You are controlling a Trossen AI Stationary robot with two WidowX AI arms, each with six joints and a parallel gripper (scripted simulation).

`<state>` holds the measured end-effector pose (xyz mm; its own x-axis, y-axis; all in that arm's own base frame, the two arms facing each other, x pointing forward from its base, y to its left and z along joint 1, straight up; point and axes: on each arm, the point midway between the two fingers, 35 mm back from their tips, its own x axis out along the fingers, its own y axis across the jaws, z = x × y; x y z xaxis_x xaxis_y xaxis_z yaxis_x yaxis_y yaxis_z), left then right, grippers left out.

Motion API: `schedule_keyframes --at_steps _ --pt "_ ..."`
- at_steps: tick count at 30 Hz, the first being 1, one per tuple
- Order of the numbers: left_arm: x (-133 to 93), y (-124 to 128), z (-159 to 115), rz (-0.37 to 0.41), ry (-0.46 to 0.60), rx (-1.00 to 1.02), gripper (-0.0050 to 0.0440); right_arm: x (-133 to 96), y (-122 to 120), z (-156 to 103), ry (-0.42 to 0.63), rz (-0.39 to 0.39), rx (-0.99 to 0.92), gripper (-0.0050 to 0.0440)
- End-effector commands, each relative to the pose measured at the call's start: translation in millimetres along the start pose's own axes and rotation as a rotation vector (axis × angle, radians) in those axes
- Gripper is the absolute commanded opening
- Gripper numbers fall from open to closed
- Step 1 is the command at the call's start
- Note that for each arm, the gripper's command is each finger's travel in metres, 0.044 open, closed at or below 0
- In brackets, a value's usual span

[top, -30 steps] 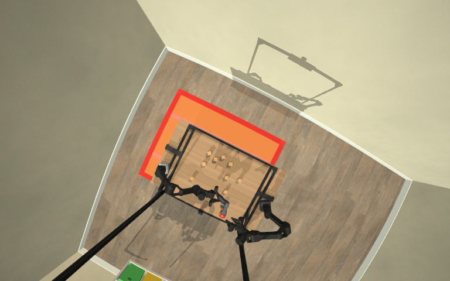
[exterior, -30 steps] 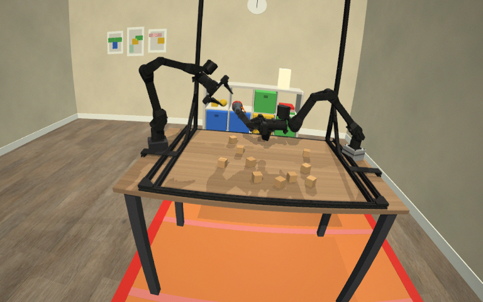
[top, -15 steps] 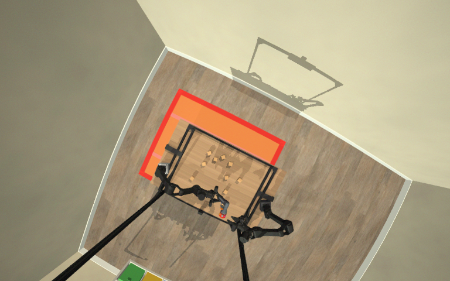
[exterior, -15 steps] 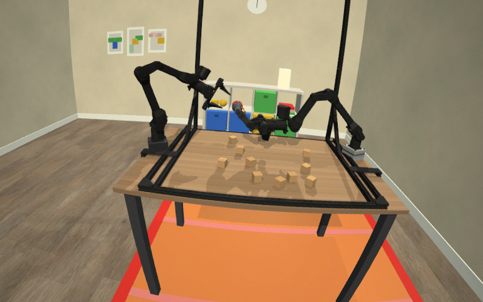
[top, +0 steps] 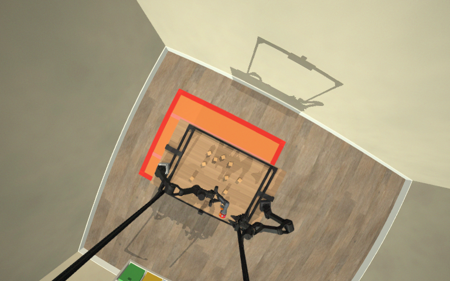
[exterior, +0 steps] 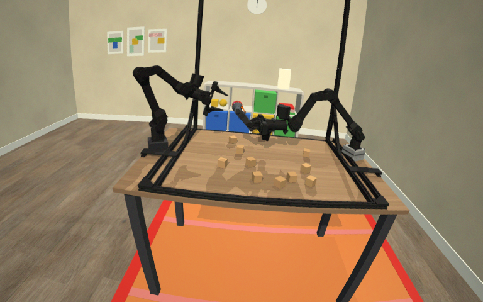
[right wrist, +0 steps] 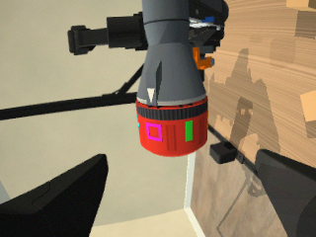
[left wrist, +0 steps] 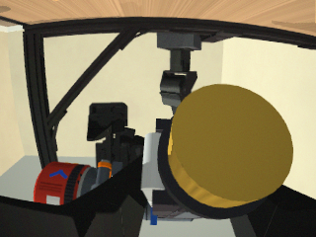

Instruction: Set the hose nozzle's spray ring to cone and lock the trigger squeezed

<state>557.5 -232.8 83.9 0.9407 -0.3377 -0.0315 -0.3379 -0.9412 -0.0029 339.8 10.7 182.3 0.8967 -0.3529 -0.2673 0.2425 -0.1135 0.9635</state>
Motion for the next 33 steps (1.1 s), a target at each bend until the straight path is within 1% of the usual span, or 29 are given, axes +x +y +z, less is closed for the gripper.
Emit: schedule_keyframes --at_steps 1,4,11,13,28,33 --pt "1 0 -7 0.001 0.022 -0.002 0.0 0 -10 1 -0.003 0.047 -0.011 0.04" --pt "1 0 -7 0.001 0.022 -0.002 0.0 1 -16 2 -0.002 0.076 -0.02 0.04" --pt "1 0 -7 0.001 0.022 -0.002 0.0 8 -17 1 0.0 0.108 -0.015 0.04" --pt "1 0 -7 0.001 0.022 -0.002 0.0 8 -17 1 0.0 0.108 -0.015 0.04" --pt "1 0 -7 0.001 0.022 -0.002 0.0 31 -11 1 0.001 0.122 -0.012 0.04" --pt "1 0 -7 0.001 0.022 -0.002 0.0 36 -10 1 0.001 0.123 -0.012 0.04"
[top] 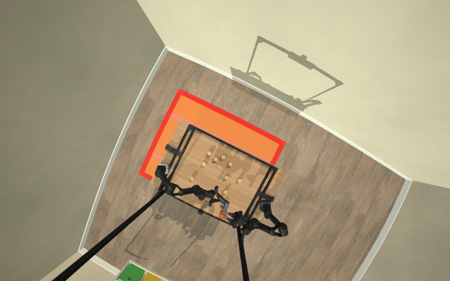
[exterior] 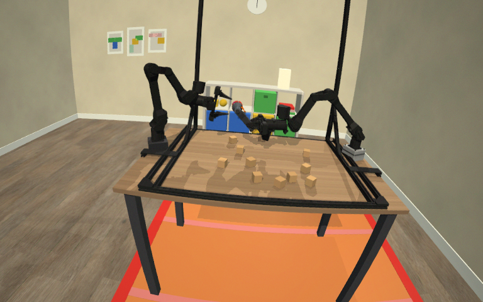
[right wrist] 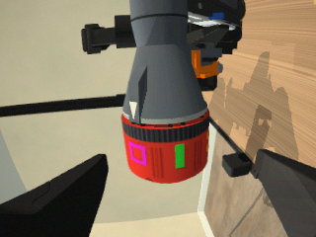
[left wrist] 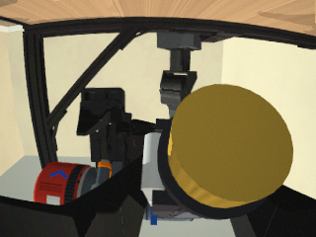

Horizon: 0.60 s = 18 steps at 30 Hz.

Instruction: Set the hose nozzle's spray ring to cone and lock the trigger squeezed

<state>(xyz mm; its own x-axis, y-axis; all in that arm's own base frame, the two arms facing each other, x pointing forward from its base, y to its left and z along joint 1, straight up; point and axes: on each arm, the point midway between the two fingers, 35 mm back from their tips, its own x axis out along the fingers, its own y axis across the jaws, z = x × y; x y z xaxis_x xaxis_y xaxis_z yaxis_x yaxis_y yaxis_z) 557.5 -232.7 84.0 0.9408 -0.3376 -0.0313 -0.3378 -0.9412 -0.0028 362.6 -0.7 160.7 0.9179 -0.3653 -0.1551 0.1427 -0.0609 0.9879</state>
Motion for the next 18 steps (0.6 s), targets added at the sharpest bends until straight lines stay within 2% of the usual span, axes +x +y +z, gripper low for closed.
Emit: schedule_keyframes --at_steps 1,18 --pt "1 0 -7 0.001 0.022 -0.002 0.0 8 4 -2 0.003 0.008 0.0 0.04" --pt "1 0 -7 0.001 0.022 -0.002 0.0 32 8 -3 0.004 0.01 0.0 0.04"
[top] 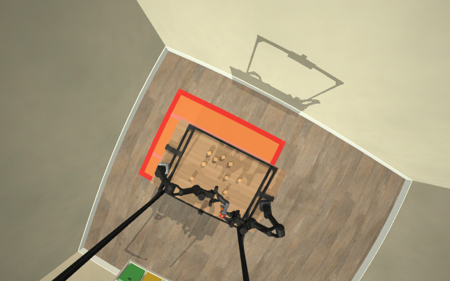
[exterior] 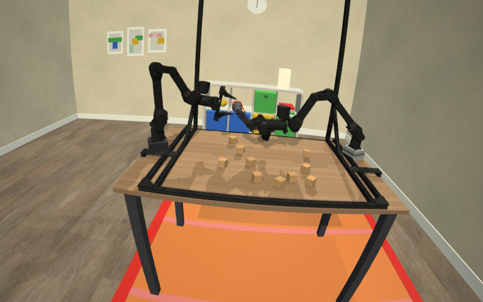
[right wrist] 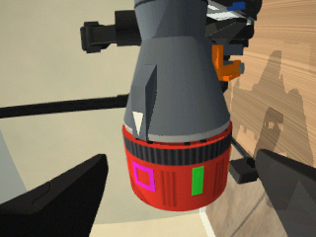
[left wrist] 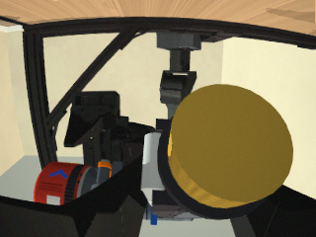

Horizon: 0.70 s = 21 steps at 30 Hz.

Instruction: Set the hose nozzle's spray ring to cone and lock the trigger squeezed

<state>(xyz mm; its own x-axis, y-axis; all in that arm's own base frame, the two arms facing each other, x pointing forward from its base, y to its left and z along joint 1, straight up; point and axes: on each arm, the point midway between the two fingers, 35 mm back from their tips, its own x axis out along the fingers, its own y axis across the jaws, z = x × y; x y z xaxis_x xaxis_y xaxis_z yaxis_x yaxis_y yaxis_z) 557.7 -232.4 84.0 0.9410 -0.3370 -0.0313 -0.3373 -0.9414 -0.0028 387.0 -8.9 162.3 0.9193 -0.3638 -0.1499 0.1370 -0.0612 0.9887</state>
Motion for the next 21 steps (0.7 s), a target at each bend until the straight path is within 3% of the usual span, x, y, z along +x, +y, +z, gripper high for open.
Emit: schedule_keyframes --at_steps 1,21 --pt "1 1 -7 0.001 0.022 -0.002 0.0 8 3 -1 0.002 0.005 -0.002 0.04" --pt "1 1 -7 0.001 0.022 -0.002 0.0 37 7 -1 0.002 0.006 -0.002 0.04"
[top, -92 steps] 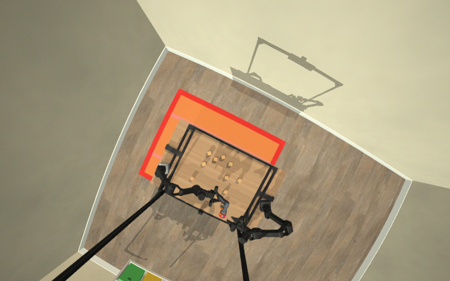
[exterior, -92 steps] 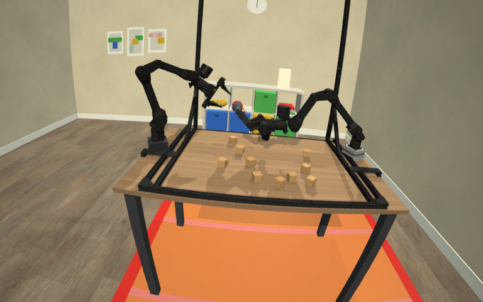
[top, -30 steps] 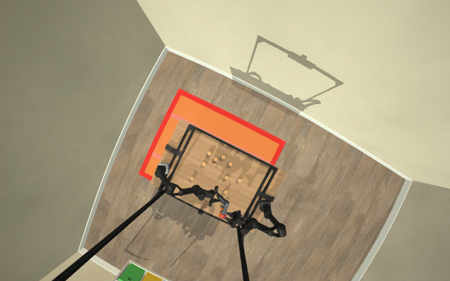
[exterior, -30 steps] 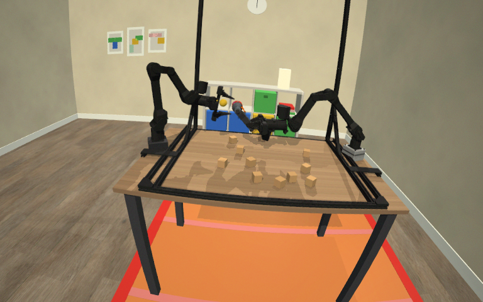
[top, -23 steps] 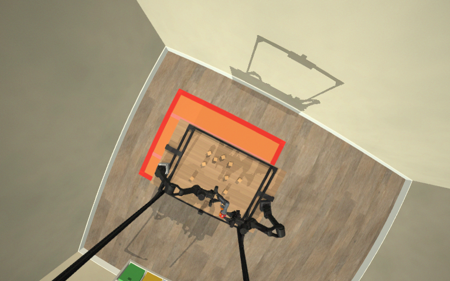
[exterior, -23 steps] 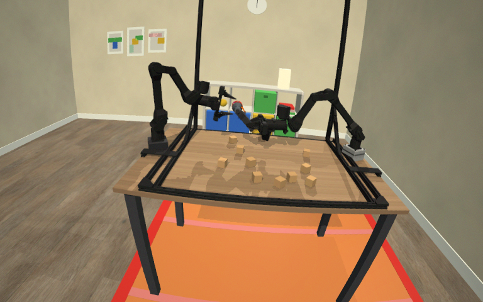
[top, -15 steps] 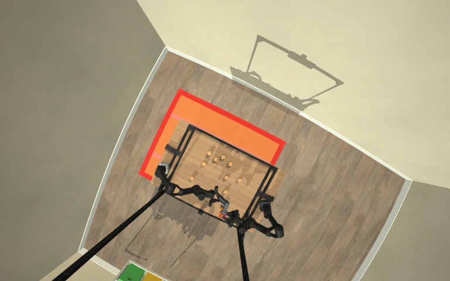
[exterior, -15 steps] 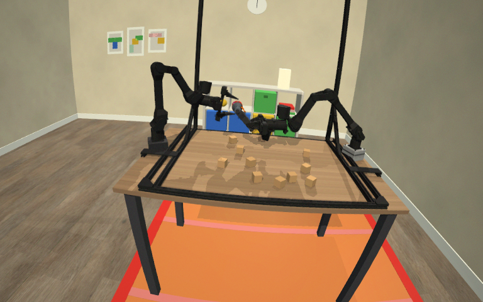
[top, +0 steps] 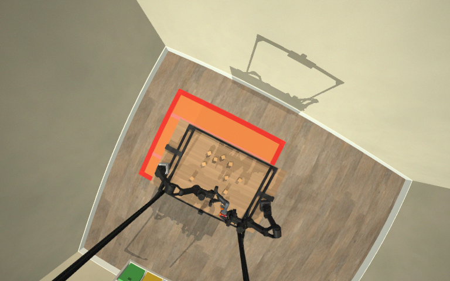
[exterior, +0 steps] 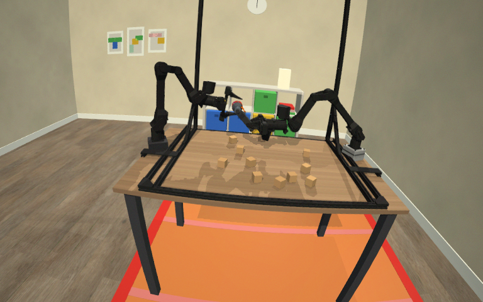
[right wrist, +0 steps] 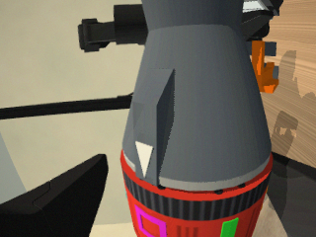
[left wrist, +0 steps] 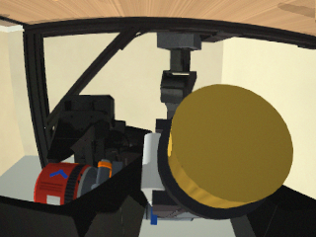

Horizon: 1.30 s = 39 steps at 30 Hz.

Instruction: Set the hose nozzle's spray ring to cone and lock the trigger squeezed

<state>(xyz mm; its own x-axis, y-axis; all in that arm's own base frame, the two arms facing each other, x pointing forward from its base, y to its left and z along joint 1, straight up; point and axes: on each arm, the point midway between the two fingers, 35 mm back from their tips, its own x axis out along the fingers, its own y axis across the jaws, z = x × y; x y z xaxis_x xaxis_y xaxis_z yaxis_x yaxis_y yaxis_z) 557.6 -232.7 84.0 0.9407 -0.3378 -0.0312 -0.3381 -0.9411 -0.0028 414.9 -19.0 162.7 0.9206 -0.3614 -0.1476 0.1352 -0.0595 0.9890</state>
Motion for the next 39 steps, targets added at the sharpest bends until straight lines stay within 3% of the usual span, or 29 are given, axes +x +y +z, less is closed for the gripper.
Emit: schedule_keyframes --at_steps 1,14,16,37,39 --pt "1.4 0.2 -7.0 0.0 0.022 -0.002 0.0 9.5 1.9 0.4 -0.001 0.004 -0.001 0.04" --pt "1.4 0.2 -7.0 0.0 0.022 -0.002 0.0 15.1 2.2 0.8 -0.001 0.004 -0.001 0.04" --pt "1.4 0.2 -7.0 0.0 0.022 -0.002 0.0 13.8 1.6 1.2 -0.003 0.001 0.001 0.0352" --pt "1.4 0.2 -7.0 0.0 0.022 -0.002 0.0 15.0 2.4 0.4 -0.003 0.001 0.001 0.0225" --pt "1.4 0.2 -7.0 0.0 0.022 -0.002 0.0 15.3 2.2 0.3 -0.002 0.011 0.0 0.0177"
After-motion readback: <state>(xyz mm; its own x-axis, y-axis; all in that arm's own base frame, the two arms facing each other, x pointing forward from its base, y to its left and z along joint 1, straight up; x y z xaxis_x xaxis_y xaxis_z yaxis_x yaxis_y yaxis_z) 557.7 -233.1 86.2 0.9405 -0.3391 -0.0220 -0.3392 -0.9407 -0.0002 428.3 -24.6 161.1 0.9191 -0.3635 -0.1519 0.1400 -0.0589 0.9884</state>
